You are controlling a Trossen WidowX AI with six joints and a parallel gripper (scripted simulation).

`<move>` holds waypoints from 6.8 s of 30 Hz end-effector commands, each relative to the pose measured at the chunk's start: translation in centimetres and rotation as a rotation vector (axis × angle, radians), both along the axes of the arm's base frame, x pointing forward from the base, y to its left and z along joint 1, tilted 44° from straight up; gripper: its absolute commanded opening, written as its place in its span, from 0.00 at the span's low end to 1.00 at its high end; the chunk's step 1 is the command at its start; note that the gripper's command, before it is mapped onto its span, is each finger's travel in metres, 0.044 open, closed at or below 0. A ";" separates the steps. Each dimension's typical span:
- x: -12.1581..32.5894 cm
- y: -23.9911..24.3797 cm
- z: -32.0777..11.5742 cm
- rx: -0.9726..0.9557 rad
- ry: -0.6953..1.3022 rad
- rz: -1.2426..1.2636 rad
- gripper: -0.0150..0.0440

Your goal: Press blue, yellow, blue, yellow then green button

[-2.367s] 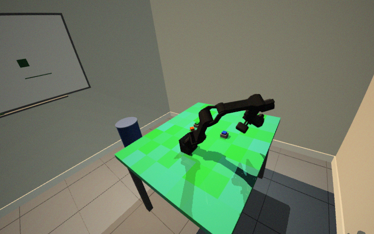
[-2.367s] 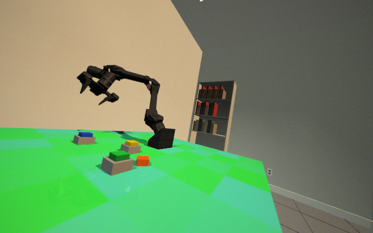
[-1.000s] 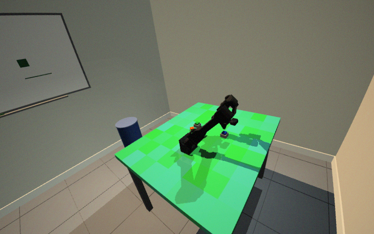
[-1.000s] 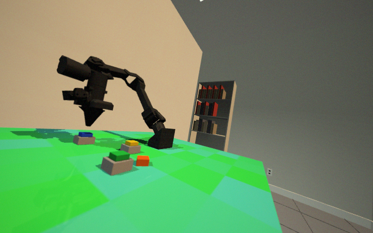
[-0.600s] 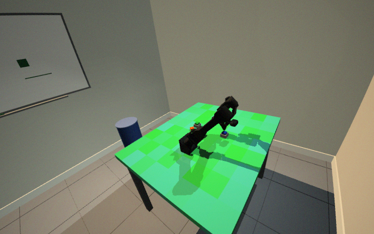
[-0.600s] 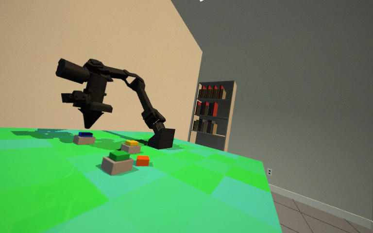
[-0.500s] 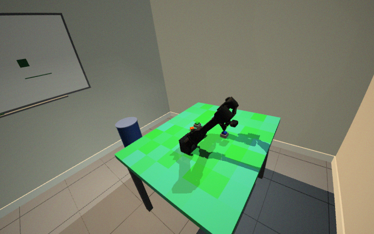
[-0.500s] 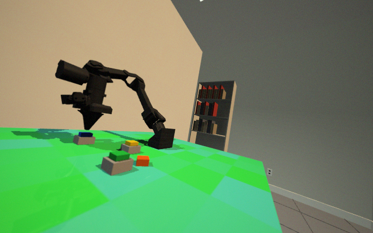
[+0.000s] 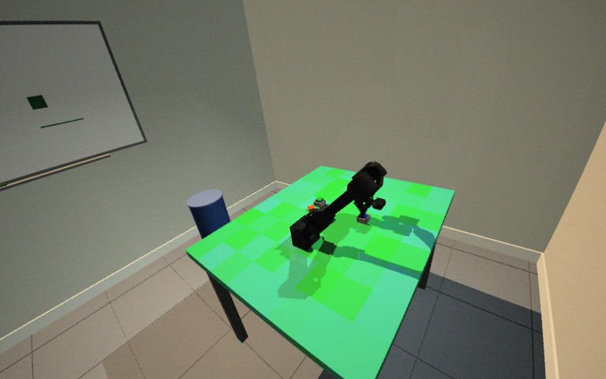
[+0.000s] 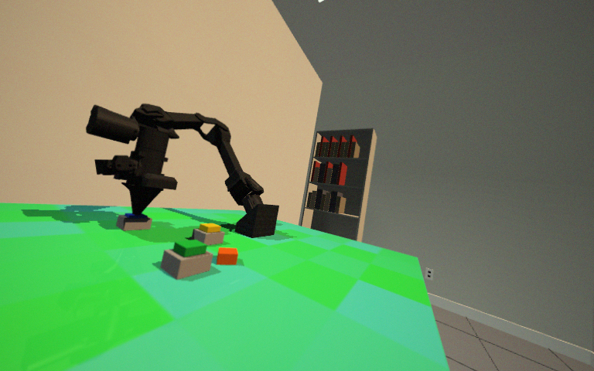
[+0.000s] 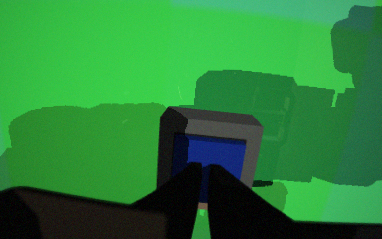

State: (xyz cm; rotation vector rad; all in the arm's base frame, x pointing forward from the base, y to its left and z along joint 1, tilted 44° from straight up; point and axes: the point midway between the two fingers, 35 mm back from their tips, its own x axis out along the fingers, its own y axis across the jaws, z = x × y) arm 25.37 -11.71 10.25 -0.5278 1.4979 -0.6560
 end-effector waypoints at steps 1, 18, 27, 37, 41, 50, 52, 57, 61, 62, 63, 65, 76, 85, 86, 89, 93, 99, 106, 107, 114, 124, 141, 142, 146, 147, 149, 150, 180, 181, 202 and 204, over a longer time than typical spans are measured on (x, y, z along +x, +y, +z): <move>-0.1 -0.2 -0.1 -0.006 0.005 0.001 0.29; 0.1 2.2 2.4 -0.004 0.006 0.001 0.29; 0.4 6.4 6.7 -0.001 0.007 0.001 0.29; -1.4 13.3 1.3 0.032 -0.003 0.009 0.29; -4.5 17.2 -2.4 0.025 0.000 0.004 0.29; -6.8 17.8 -5.9 0.007 0.011 0.002 0.29; -6.9 16.1 -7.8 0.007 0.010 0.002 0.29; -7.2 14.8 -9.0 0.005 0.010 0.001 0.29; -7.1 14.5 -9.3 0.005 0.010 0.001 0.29; -7.1 14.4 -9.4 0.005 0.010 0.001 0.29; -7.1 14.3 -9.5 0.005 0.010 0.001 0.29; -7.1 14.1 -9.7 0.005 0.010 0.002 0.29; -7.2 12.9 -11.0 0.004 0.009 0.001 0.29; -7.3 12.4 -11.5 0.004 0.009 0.001 0.29; -7.3 12.4 -11.5 0.004 0.009 0.001 0.29; -7.3 12.4 -11.5 0.004 0.009 0.001 0.29; -7.3 12.4 -11.5 0.004 0.009 0.001 0.29; -7.2 12.7 -11.3 0.008 0.005 -0.003 0.29; -7.1 14.9 -8.8 0.005 0.010 0.001 0.29; -7.0 15.4 -8.4 0.006 0.010 0.002 0.29; -6.9 19.0 -4.5 0.007 0.011 0.001 0.29; -2.0 14.1 0.4 0.041 0.024 0.031 0.29; 0.2 2.8 3.0 -0.002 0.006 0.001 0.29; 0.1 2.4 2.6 -0.003 0.006 0.001 0.29; 0.1 2.2 2.4 -0.004 0.006 0.001 0.29; 0.1 2.1 2.3 -0.004 0.006 0.001 0.29; 0.1 1.9 2.0 -0.004 0.006 0.001 0.29; 0.1 1.8 1.9 -0.004 0.005 0.001 0.29; -0.1 -0.2 -0.1 -0.006 0.005 0.001 0.29; -0.1 -0.2 -0.1 -0.006 0.005 0.001 0.29; 0.4 6.7 6.6 0.001 0.007 0.002 0.29; 0.2 8.7 5.1 0.015 0.006 0.007 0.29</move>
